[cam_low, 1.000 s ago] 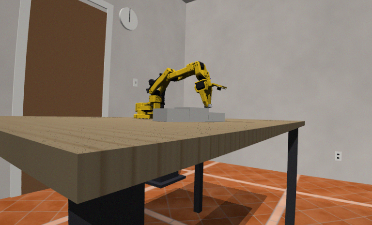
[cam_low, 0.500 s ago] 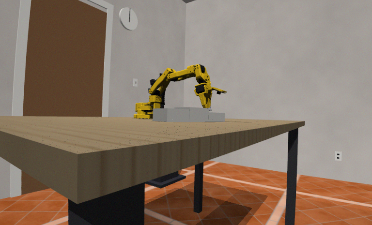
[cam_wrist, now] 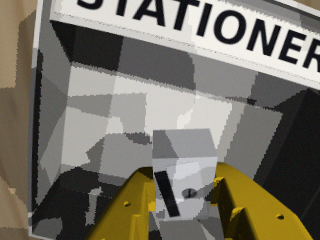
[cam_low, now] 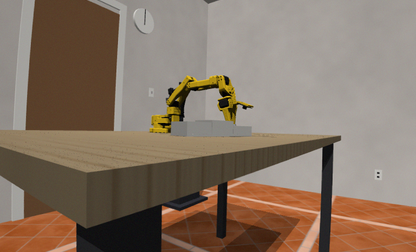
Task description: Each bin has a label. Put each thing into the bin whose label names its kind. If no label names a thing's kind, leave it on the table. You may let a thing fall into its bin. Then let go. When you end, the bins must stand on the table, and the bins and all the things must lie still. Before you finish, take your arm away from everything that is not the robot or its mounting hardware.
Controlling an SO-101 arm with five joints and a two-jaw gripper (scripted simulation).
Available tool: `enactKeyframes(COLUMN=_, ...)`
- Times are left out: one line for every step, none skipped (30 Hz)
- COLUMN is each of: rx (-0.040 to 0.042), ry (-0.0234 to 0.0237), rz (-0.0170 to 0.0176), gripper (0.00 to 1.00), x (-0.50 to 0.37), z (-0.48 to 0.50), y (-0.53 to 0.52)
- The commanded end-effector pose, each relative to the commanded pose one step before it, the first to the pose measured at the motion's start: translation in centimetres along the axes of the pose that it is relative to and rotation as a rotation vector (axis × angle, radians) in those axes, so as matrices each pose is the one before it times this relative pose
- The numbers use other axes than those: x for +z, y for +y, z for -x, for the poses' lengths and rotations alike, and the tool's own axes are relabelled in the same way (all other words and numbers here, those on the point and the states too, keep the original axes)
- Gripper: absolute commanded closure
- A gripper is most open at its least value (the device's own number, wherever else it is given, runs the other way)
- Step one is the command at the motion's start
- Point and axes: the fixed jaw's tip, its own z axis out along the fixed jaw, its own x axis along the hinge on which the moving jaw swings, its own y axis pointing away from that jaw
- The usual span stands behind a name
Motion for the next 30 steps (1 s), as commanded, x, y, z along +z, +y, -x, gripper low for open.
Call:
enactKeyframes(rx=-0.01533, ry=-0.09363, rz=0.002, gripper=1.0, x=-1.5613, z=1.1888, y=0.185)
enactKeyframes(rx=0.0, ry=0.0, rz=0.0, gripper=1.0, x=0.0688, z=-0.0197, y=0.0)
enactKeyframes(rx=0.0, ry=0.0, rz=0.0, gripper=1.0, x=0.0593, z=-0.0177, y=0.0)
enactKeyframes(rx=0.0, ry=0.0, rz=0.0, gripper=1.0, x=0.0482, z=-0.0143, y=0.0)
enactKeyframes(rx=0.0, ry=0.0, rz=0.0, gripper=1.0, x=0.0376, z=-0.011, y=0.0)
enactKeyframes(rx=0.0, ry=0.0, rz=0.0, gripper=1.0, x=0.0275, z=-0.009, y=0.0)
enactKeyframes(rx=0.0, ry=0.0, rz=0.0, gripper=1.0, x=0.0176, z=-0.0051, y=0.0)
enactKeyframes(rx=0.0, ry=0.0, rz=0.0, gripper=1.0, x=0.01, z=-0.0033, y=0.0)
enactKeyframes(rx=0.0, ry=0.0, rz=0.0, gripper=1.0, x=0.0, z=0.0, y=0.0)
enactKeyframes(rx=0.0, ry=0.0, rz=0.0, gripper=1.0, x=0.0, z=0.0, y=0.0)
enactKeyframes(rx=0.0, ry=0.0, rz=0.0, gripper=1.0, x=0.0041, z=-0.001, y=0.0)
enactKeyframes(rx=0.0, ry=0.0, rz=0.0, gripper=1.0, x=0.0005, z=-0.0006, y=0.0)
enactKeyframes(rx=0.0, ry=0.0, rz=-0.00001, gripper=1.0, x=-0.0002, z=0.0005, y=0.0)
enactKeyframes(rx=0.0, ry=0.0, rz=0.0, gripper=1.0, x=0.0, z=0.0, y=0.0)
enactKeyframes(rx=0.0, ry=0.0, rz=0.0, gripper=1.0, x=0.0, z=0.0, y=0.0)
enactKeyframes(rx=0.0, ry=0.0, rz=0.0, gripper=1.0, x=0.0, z=0.0, y=0.0)
enactKeyframes(rx=0.0, ry=0.0, rz=0.0, gripper=1.0, x=0.0, z=0.0, y=0.0)
enactKeyframes(rx=0.0, ry=0.0, rz=0.0, gripper=1.0, x=0.0, z=0.0, y=0.0)
enactKeyframes(rx=0.0, ry=0.0, rz=0.0, gripper=1.0, x=0.0, z=0.0, y=0.0)
enactKeyframes(rx=0.0, ry=0.0, rz=0.0, gripper=1.0, x=0.0, z=0.0, y=0.0)
enactKeyframes(rx=0.0, ry=0.0, rz=0.0, gripper=1.0, x=0.0, z=0.0, y=0.0)
enactKeyframes(rx=0.0, ry=0.0, rz=0.0, gripper=1.0, x=0.0, z=0.0, y=0.0)
enactKeyframes(rx=0.0, ry=0.0, rz=0.0, gripper=1.0, x=0.0, z=0.0, y=0.0)
enactKeyframes(rx=0.0, ry=0.0, rz=0.0, gripper=1.0, x=0.0, z=0.0, y=0.0)
enactKeyframes(rx=0.0, ry=0.0, rz=0.0, gripper=1.0, x=0.0, z=0.0, y=0.0)
enactKeyframes(rx=0.0, ry=0.0, rz=0.0, gripper=1.0, x=0.0, z=0.0, y=0.0)
enactKeyframes(rx=0.0, ry=0.0, rz=0.0, gripper=1.0, x=0.0, z=0.0, y=0.0)
enactKeyframes(rx=0.0, ry=0.0, rz=0.0, gripper=1.0, x=0.0, z=0.0, y=0.0)
enactKeyframes(rx=0.0, ry=0.0, rz=0.0, gripper=1.0, x=0.0, z=0.0, y=0.0)
enactKeyframes(rx=0.00041, ry=-0.03446, rz=-0.00041, gripper=1.0, x=-0.7281, z=0.2327, y=-0.007)
